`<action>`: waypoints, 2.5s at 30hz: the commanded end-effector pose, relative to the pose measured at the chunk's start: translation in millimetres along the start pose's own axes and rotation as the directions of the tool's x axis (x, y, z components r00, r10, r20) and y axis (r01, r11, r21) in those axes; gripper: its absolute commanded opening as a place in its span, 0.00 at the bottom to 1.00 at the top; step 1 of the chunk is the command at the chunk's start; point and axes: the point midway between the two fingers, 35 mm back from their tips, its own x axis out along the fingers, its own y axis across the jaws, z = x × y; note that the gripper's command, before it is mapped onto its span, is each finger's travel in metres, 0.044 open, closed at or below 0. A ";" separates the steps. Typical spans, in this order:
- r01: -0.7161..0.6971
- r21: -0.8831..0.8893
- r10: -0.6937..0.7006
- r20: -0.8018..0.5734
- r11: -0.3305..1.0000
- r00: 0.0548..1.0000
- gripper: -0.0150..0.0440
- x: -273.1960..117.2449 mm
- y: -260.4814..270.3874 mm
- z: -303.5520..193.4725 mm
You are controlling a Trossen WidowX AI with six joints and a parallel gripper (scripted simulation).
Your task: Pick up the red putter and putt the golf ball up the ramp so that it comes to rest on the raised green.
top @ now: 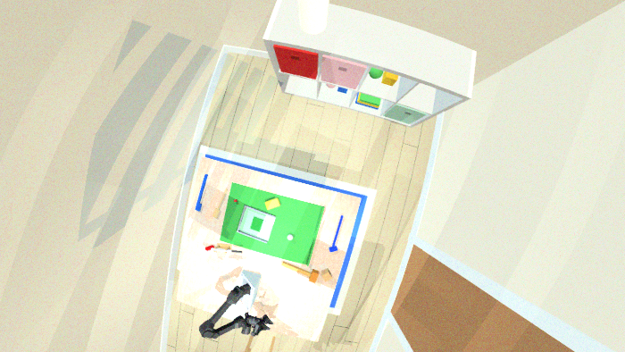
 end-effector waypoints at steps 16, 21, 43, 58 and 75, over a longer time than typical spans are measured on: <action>-0.390 -0.589 -0.003 -0.555 0.708 0.832 1.00 72.8 139.5 -110.2; -0.606 -0.625 -0.044 -0.713 0.492 0.700 1.00 76.4 180.9 -172.3; -0.889 0.236 -0.481 -0.877 -0.394 -0.020 1.00 -73.2 242.1 -420.1; -0.108 0.896 -0.822 -0.438 -0.430 -0.365 1.00 -276.5 185.2 -463.0; 0.129 0.921 -0.873 -0.293 -0.366 -0.390 1.00 -319.7 156.2 -459.0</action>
